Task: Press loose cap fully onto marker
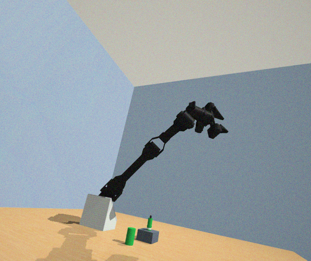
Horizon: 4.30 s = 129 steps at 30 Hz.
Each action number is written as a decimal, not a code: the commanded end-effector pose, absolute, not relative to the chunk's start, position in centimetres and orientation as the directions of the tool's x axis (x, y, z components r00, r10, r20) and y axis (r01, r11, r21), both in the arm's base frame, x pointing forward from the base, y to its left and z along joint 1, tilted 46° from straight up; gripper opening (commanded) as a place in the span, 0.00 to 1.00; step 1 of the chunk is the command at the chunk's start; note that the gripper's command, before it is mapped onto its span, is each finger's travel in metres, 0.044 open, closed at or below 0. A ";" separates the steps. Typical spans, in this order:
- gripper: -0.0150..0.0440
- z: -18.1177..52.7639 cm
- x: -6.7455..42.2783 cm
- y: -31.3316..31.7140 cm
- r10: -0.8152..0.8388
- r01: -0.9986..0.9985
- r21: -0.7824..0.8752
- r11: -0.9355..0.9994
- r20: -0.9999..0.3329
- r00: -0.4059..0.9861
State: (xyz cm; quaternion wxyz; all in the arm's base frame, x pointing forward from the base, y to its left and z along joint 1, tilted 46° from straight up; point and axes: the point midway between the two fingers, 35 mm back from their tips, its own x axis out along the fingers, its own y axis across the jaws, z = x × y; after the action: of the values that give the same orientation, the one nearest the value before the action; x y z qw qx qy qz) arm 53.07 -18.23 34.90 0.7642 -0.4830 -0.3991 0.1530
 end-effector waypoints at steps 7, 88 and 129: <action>0.66 30.9 56.4 -21.1 0.483 -0.101 -0.696 0.711 0.379 0.789; 0.66 -7.7 24.2 -3.5 0.703 0.777 0.385 0.498 -0.703 -0.103; 0.38 -10.7 23.7 -0.5 0.706 0.778 0.387 0.496 -0.701 -0.101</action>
State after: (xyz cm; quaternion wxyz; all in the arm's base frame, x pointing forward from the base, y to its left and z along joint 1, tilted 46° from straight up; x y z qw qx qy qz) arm 23.74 -0.53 -10.65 -0.4475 -0.4984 -0.7414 0.0396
